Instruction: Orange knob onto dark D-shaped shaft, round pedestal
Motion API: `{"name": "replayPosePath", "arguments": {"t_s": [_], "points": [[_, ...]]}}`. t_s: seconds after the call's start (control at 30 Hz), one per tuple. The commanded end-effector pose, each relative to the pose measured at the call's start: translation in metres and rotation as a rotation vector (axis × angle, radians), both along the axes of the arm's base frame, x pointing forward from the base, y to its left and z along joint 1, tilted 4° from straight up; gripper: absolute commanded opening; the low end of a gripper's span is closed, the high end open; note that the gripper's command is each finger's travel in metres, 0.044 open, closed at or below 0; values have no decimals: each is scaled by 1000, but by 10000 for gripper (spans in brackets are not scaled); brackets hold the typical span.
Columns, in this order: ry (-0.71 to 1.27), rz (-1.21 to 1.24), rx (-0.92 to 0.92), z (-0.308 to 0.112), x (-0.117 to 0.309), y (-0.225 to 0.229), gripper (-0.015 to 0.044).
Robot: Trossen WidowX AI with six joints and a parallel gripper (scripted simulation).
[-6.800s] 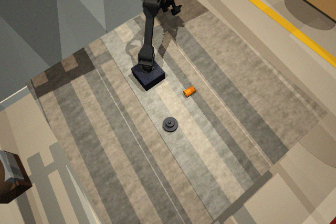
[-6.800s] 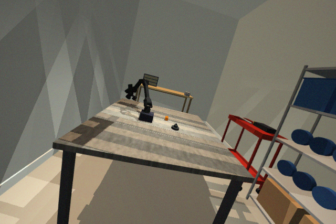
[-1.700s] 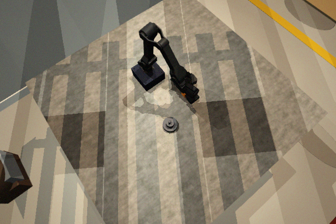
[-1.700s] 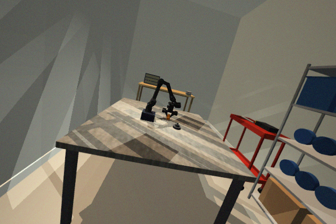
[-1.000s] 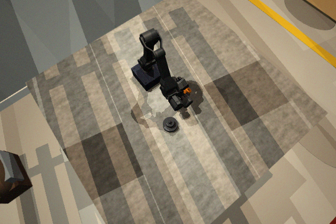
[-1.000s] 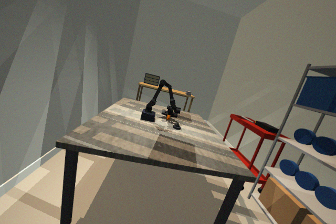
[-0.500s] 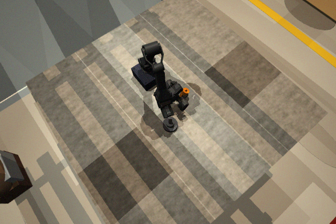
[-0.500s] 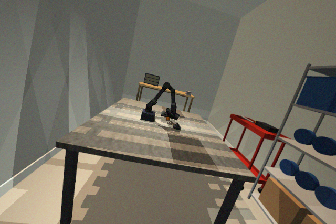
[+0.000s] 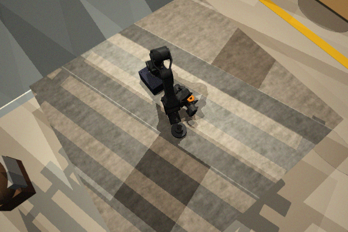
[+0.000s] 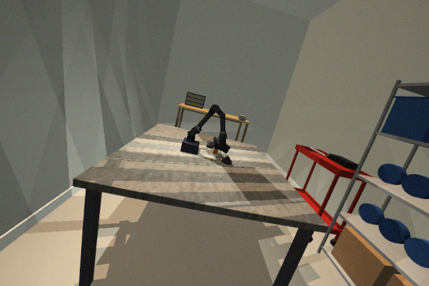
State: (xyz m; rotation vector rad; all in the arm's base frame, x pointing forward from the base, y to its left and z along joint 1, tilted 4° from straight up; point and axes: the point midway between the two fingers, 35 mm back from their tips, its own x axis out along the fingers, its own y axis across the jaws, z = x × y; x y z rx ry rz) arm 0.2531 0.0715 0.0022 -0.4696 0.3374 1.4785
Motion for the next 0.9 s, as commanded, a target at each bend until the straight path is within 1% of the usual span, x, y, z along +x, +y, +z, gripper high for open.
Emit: {"name": "replayPosePath", "arguments": {"t_s": [0.0, 0.57, 0.8, 0.87], "points": [[0, 0, 4, 0, 0, 0, 260], [0, 0, 4, 0, 0, 0, 260], [0, 0, 4, 0, 0, 0, 440], [0, 0, 4, 0, 0, 0, 440]]}}
